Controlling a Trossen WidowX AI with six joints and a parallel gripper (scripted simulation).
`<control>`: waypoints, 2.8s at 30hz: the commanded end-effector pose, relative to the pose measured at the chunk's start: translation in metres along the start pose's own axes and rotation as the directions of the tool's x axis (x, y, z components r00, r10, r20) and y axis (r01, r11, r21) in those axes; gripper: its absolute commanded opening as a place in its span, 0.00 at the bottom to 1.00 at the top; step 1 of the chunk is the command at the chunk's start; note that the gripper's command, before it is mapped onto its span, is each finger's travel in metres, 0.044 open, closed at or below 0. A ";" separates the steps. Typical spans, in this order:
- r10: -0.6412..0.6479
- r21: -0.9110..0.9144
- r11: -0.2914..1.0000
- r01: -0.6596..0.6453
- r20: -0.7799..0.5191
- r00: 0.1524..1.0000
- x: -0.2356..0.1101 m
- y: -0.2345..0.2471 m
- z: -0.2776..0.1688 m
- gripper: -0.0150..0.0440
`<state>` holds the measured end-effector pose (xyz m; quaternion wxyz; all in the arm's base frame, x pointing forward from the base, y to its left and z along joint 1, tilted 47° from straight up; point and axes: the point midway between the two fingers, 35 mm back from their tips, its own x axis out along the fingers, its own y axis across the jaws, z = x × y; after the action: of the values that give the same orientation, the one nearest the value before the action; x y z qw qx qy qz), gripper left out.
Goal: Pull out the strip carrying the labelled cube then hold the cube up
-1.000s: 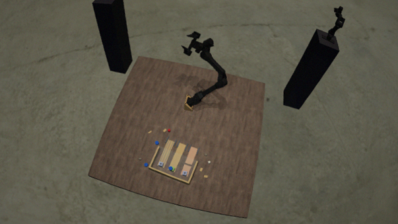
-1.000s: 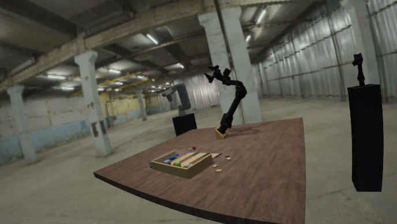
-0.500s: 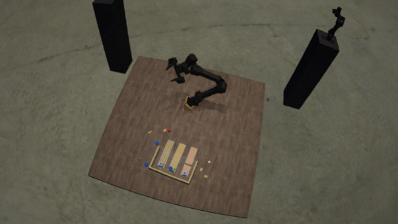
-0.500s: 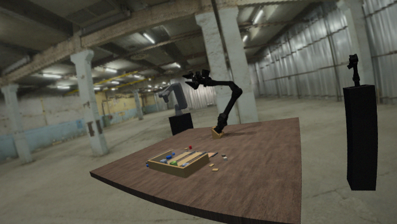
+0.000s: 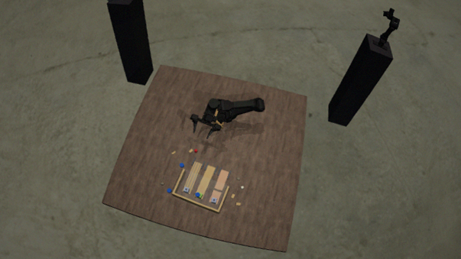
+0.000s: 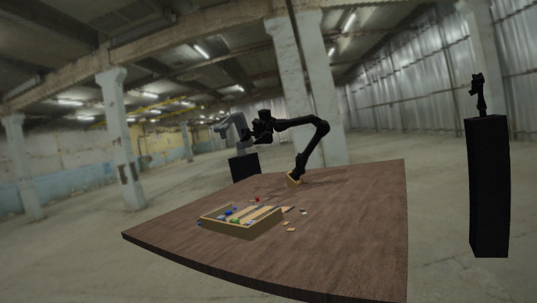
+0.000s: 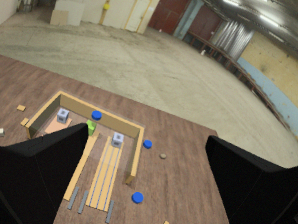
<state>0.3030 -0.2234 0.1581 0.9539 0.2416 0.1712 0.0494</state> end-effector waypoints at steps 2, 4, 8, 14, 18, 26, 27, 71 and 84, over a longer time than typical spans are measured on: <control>0.130 0.149 0.983 -0.110 -0.134 0.982 0.036 0.052 -0.043 0.93; 0.190 0.217 0.965 -0.146 -0.198 0.962 0.048 0.077 -0.065 0.93; 0.230 0.265 0.950 -0.164 -0.244 0.942 0.054 0.094 -0.081 0.93; 0.230 0.265 0.950 -0.164 -0.244 0.942 0.054 0.094 -0.081 0.93; 0.230 0.265 0.950 -0.164 -0.244 0.942 0.054 0.094 -0.081 0.93; 0.217 0.297 0.952 -0.078 -0.469 0.856 0.097 0.071 -0.096 0.58; 0.217 0.298 0.952 -0.067 -0.505 0.835 0.103 0.068 -0.100 0.53; 0.301 0.306 0.951 -0.034 -0.901 0.311 0.169 0.067 -0.212 0.25; 0.303 0.308 0.951 -0.035 -0.901 0.311 0.176 0.075 -0.231 0.25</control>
<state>0.3868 -0.0291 -0.0463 0.6346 0.2902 0.6680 0.2585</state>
